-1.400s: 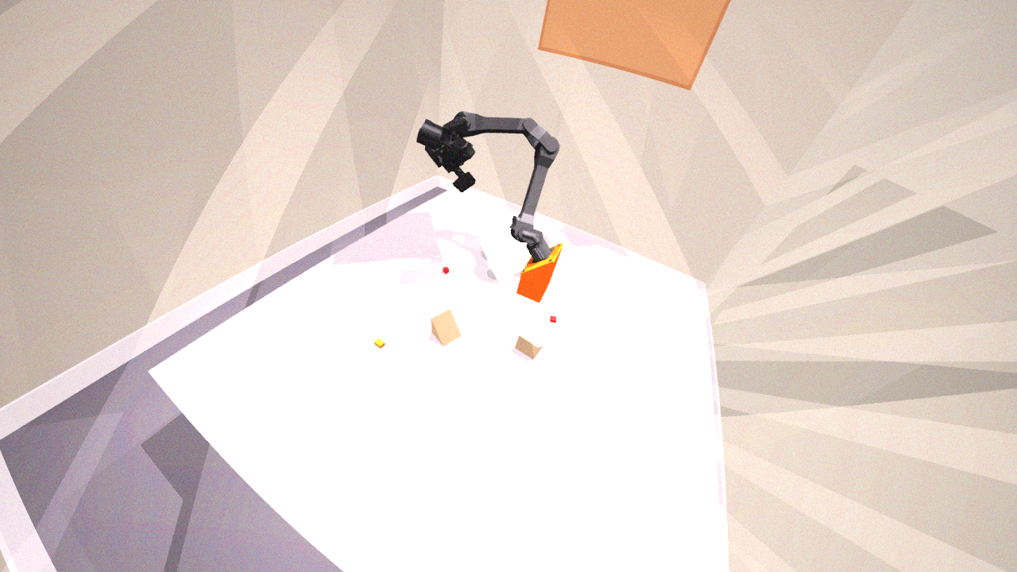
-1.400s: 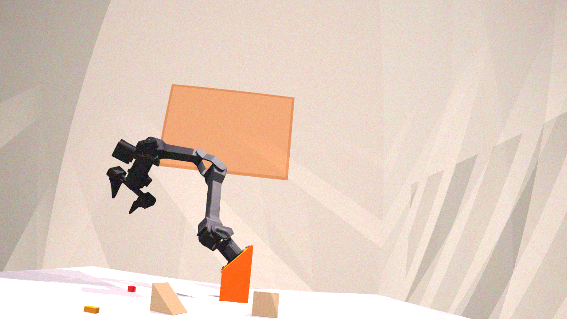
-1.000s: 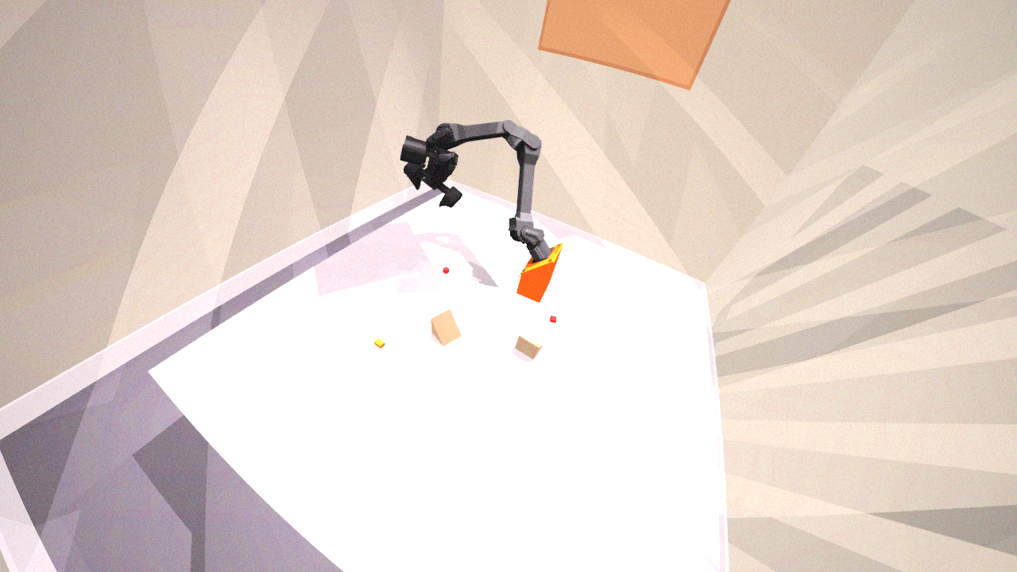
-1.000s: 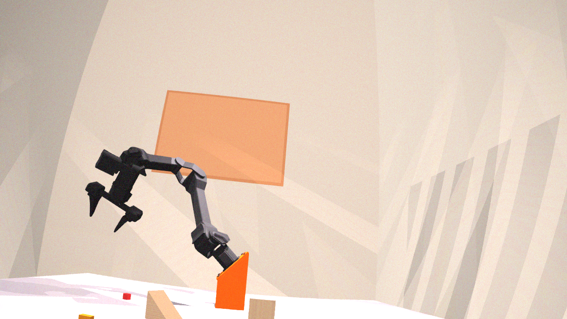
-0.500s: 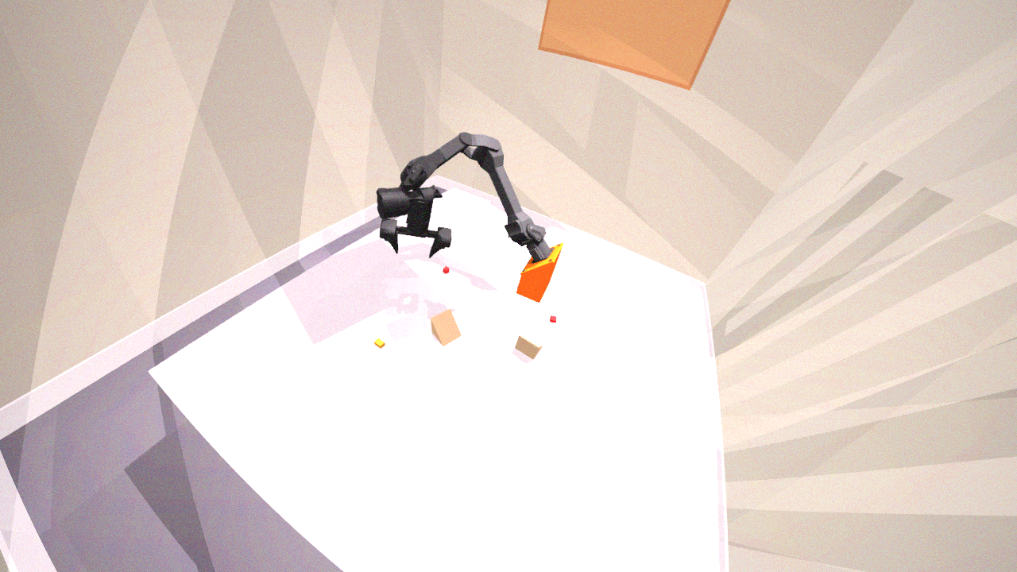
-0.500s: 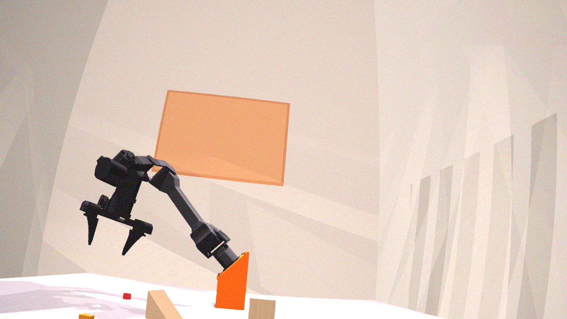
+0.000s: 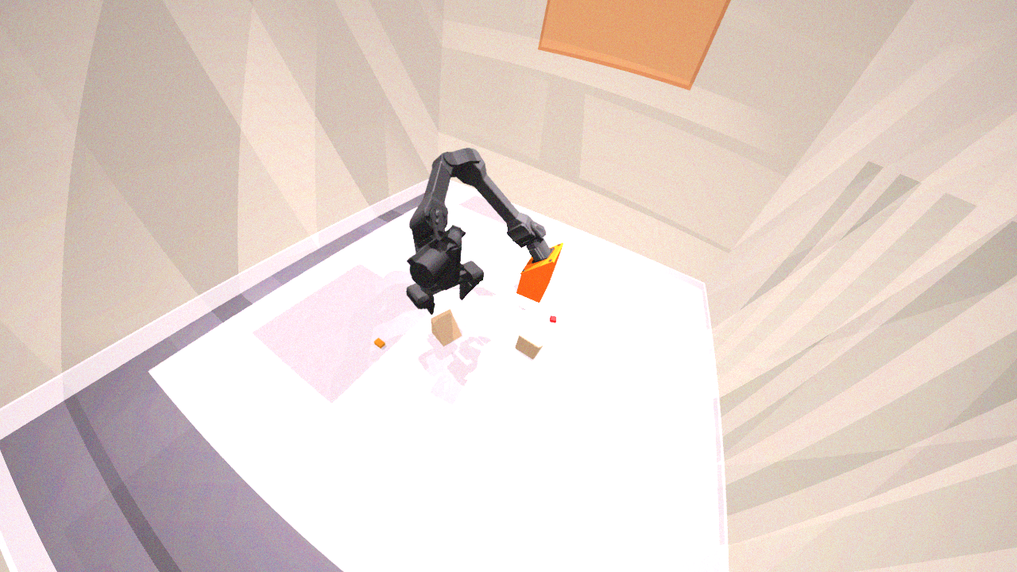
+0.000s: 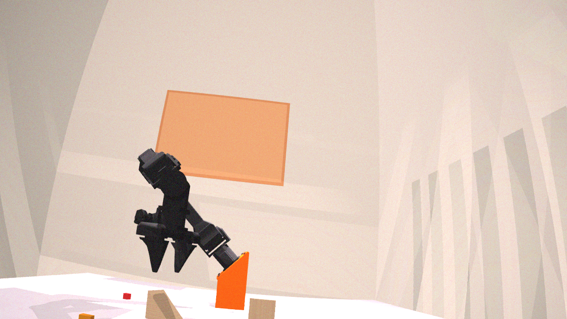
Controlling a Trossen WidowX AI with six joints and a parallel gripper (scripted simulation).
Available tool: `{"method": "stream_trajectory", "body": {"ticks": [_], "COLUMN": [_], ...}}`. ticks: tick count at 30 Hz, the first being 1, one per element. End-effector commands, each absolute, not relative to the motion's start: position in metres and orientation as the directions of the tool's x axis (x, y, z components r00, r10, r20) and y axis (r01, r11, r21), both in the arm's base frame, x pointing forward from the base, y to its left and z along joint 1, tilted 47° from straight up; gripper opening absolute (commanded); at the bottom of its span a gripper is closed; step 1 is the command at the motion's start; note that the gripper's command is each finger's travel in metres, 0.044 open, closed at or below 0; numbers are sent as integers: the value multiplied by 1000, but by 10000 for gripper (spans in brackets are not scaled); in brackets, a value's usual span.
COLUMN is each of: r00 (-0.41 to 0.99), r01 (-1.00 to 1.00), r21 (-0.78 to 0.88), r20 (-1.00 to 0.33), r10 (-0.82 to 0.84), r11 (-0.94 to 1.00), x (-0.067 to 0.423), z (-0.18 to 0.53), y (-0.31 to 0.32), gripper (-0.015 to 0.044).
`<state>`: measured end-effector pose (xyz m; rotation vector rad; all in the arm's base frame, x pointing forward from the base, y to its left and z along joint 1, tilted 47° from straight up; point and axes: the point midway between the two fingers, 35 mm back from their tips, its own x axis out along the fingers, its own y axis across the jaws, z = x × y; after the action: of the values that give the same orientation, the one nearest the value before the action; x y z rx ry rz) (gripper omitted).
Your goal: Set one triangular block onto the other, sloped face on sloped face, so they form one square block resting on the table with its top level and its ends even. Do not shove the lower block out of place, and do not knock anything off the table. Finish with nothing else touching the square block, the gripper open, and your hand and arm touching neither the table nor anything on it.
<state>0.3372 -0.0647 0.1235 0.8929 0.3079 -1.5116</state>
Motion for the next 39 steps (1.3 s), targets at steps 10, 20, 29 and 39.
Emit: {"method": "stream_trajectory", "body": {"ticks": [10,20,29,39], "r00": [99,99,100,100], "r01": [934,934,934,934], "r21": [312,312,313,313], "r20": [-690,-690,-690,-689], "r10": [-717,-717,-717,-718], "r11": [-171,-171,-171,-171], "x": [344,347,349,350], "z": [111,100,90,79], "y": [-75,-86,-97,-109], "gripper": [440,440,440,440]}}
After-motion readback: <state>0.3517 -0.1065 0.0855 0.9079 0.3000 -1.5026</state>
